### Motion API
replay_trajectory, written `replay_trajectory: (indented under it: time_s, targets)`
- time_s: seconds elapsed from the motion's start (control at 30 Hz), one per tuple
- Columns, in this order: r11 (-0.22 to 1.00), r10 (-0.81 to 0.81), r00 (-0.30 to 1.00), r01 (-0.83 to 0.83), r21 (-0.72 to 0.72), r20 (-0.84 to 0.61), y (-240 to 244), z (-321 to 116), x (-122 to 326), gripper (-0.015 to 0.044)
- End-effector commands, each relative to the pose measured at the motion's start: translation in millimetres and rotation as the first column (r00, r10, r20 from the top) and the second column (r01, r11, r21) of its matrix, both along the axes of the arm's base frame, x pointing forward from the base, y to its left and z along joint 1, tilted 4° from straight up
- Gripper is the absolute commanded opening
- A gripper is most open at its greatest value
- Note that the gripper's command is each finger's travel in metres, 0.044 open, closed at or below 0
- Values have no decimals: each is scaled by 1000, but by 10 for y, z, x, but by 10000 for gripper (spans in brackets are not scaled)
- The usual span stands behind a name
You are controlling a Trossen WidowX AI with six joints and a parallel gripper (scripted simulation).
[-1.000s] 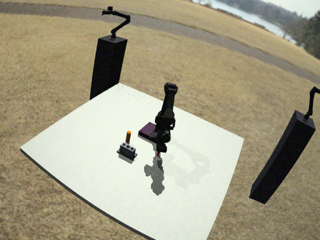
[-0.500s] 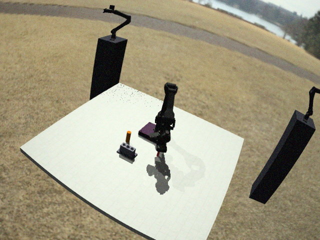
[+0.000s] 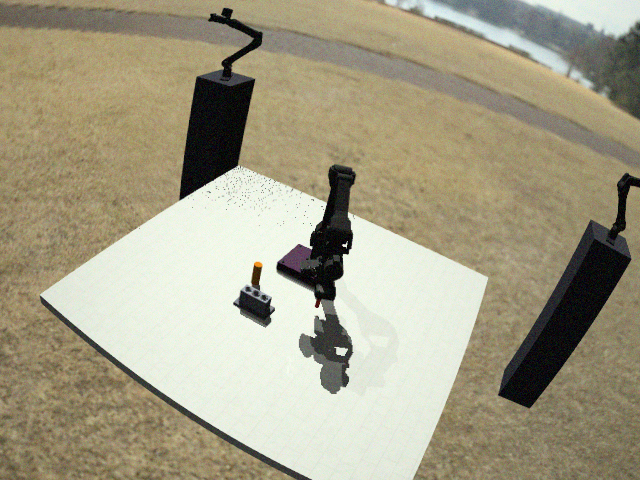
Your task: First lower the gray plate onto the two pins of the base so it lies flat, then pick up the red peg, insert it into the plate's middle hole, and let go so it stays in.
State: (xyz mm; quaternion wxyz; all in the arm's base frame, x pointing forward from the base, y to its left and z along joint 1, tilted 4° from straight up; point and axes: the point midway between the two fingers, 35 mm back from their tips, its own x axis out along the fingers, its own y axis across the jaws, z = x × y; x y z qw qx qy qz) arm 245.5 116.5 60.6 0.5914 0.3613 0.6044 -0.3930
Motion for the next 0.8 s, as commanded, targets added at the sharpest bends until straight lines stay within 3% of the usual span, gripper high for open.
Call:
replay_trajectory:
  time_s: [0.0,0.43,0.77]
  targets:
    - [1000,-5,1000,5,5,3,17,138,20,0]
    - [1000,-5,1000,5,5,3,41,559,61,0]
    - [1000,-1,1000,1,1,5,-111,473,243,0]
